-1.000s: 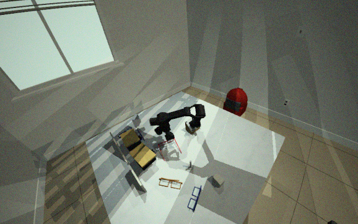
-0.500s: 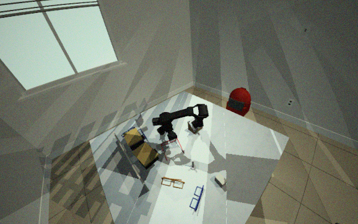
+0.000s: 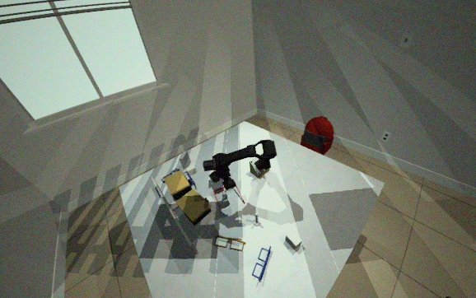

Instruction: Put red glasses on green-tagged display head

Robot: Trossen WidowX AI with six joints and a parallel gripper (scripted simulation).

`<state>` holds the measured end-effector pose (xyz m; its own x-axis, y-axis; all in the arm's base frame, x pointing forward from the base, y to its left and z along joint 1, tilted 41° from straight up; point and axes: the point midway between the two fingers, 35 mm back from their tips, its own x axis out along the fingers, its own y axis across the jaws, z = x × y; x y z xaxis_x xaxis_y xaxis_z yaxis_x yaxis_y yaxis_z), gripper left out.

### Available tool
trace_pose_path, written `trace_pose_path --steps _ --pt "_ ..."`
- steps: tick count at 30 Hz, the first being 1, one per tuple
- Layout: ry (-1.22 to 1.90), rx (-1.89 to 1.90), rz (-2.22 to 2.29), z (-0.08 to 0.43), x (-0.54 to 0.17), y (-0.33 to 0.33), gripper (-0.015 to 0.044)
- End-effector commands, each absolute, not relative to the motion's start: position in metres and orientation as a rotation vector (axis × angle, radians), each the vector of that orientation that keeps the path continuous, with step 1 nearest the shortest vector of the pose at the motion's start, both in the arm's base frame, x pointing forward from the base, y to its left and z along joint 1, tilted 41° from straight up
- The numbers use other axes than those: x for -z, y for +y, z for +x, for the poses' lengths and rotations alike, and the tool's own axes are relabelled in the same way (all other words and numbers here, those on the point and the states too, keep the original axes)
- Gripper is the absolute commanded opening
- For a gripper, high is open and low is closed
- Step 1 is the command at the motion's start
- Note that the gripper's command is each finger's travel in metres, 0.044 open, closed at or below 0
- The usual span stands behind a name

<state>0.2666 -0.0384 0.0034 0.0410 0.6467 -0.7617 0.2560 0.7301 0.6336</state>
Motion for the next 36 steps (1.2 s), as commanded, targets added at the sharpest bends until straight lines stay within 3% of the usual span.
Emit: trace_pose_path --steps 1,19,36 --pt "1.542 -0.348 0.773 0.266 0.002 -0.033 0.0140" --pt "1.542 -0.351 0.775 0.266 0.021 -0.015 0.0140" --pt "1.541 -0.352 0.764 0.267 0.019 -0.018 0.0027"
